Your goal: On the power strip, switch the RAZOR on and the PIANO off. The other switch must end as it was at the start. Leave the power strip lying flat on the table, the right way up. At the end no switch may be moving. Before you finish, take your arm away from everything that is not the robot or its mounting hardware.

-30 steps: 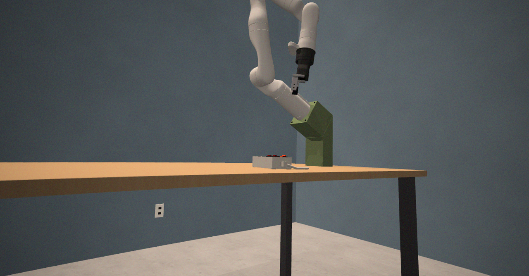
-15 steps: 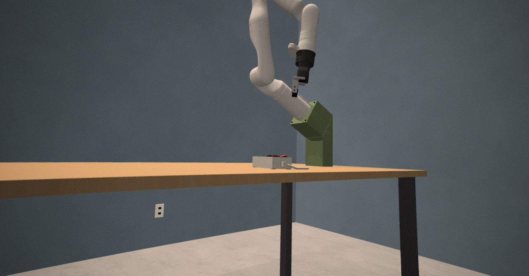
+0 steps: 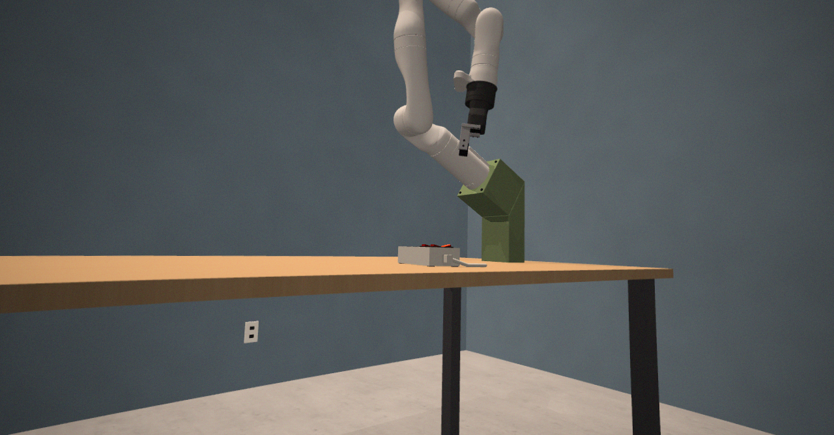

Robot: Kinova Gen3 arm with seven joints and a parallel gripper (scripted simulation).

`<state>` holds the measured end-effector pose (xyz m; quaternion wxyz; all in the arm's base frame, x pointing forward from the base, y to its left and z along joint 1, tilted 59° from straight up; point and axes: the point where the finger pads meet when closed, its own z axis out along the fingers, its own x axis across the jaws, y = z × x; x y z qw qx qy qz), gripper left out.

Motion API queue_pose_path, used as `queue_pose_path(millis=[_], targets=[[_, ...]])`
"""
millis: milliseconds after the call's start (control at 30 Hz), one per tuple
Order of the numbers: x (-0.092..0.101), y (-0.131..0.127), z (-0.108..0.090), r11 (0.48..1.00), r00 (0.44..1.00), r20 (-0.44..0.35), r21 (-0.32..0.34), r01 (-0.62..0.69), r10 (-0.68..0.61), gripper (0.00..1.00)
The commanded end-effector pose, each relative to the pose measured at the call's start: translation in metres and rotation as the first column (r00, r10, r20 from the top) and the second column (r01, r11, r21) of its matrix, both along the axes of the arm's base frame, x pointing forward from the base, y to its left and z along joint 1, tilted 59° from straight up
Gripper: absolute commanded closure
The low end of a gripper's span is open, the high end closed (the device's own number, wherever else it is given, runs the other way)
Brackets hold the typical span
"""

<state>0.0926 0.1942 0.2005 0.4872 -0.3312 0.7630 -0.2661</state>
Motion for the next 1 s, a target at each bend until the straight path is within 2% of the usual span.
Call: queue_pose_path(millis=[0,33,67,333,367,633,667,933,967], targets=[[0.000,0.000,0.000,1.000,1.000,0.000,0.000,0.001,-0.001,0.00],[0.000,0.000,0.000,1.000,1.000,0.000,0.000,0.001,-0.001,0.00],[0.010,0.005,0.000,1.000,1.000,-0.005,-0.024,-0.008,0.008,0.00],[0.010,0.005,0.000,1.000,1.000,-0.005,-0.024,-0.008,0.008,0.00],[0.020,0.009,0.001,0.999,1.000,-0.011,-0.049,-0.018,0.017,0.00],[0.020,0.009,0.001,0.999,1.000,-0.011,-0.049,-0.018,0.017,0.00],[0.029,0.012,0.001,0.997,1.000,-0.017,-0.072,-0.027,0.026,0.00],[0.029,0.012,0.001,0.997,1.000,-0.017,-0.072,-0.027,0.026,0.00],[0.039,0.016,0.001,0.995,0.999,-0.024,-0.096,-0.037,0.035,0.00]])
